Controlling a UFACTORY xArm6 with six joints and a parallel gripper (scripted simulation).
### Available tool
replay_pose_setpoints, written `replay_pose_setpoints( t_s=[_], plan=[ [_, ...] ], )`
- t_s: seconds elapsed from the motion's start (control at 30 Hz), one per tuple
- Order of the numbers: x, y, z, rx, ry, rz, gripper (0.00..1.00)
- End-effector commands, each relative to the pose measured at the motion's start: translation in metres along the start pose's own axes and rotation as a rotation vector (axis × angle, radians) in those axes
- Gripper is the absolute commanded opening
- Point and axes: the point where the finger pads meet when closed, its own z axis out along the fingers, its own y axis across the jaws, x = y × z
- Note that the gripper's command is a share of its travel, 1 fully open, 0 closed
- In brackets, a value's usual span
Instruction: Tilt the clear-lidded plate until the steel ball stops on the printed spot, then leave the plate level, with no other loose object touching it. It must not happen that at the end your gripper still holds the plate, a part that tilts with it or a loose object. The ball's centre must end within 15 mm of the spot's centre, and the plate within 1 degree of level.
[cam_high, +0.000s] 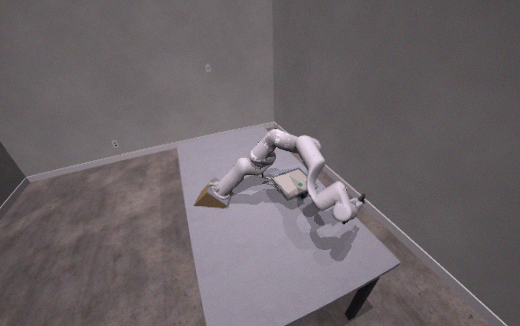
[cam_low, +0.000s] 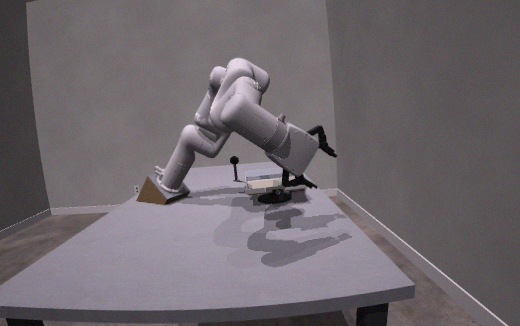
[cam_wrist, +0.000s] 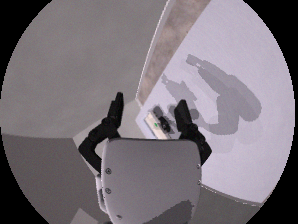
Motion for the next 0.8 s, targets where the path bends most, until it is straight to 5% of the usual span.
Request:
replay_pose_setpoints(
  t_s=[0.0, 0.5, 0.77],
  plan=[
    [-0.007, -0.007, 0.007, -0.014, -0.026, -0.006, 1.00],
    [-0.045, -0.030, 0.041, -0.092, -0.158, -0.020, 1.00],
    [-0.089, -0.053, 0.068, -0.189, -0.286, -0.043, 1.00]
  ],
)
